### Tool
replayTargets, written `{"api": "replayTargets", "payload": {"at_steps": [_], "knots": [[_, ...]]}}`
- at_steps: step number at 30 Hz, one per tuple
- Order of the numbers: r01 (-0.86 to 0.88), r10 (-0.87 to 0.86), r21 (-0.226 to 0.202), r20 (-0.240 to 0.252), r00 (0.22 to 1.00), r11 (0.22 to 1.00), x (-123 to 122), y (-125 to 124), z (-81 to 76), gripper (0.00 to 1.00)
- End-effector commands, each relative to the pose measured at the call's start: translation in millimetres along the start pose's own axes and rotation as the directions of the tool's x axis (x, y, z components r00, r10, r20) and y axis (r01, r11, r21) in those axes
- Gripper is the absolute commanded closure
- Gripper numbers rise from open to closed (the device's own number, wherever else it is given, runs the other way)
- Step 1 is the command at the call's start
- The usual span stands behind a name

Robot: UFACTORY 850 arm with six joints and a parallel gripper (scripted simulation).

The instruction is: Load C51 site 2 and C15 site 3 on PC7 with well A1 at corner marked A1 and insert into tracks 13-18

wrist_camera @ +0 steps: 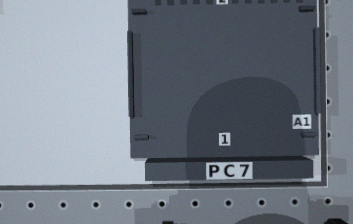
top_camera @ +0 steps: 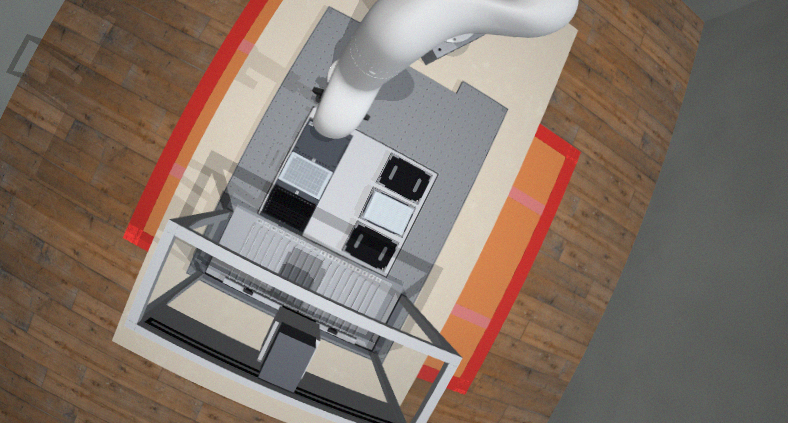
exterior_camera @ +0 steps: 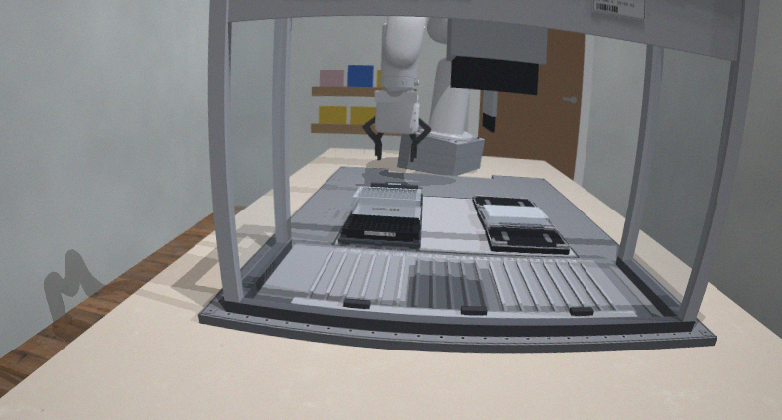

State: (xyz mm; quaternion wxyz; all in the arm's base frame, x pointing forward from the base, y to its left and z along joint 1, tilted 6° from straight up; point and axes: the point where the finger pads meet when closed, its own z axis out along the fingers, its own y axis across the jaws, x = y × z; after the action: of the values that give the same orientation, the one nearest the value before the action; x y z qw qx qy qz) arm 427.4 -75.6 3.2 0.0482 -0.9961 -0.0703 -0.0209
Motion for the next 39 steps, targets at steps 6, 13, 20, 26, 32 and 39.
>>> {"api": "replayTargets", "payload": {"at_steps": [6,13,20,26,32,39], "knots": [[0.000,0.000,0.000,-0.010,1.000,1.000,0.7,0.2,13.6,0.18],[0.000,0.000,0.000,-0.010,1.000,1.000,0.7,0.1,22.0,0.18],[0.000,0.000,0.000,-0.010,1.000,1.000,0.9,0.1,33.6,0.18],[0.000,0.000,0.000,-0.010,1.000,1.000,0.9,0.1,43.7,0.18],[0.000,0.000,0.000,-0.010,1.000,1.000,1.0,0.1,50.3,0.18],[0.000,0.000,0.000,-0.010,1.000,1.000,1.0,0.1,52.3,0.18]]}}
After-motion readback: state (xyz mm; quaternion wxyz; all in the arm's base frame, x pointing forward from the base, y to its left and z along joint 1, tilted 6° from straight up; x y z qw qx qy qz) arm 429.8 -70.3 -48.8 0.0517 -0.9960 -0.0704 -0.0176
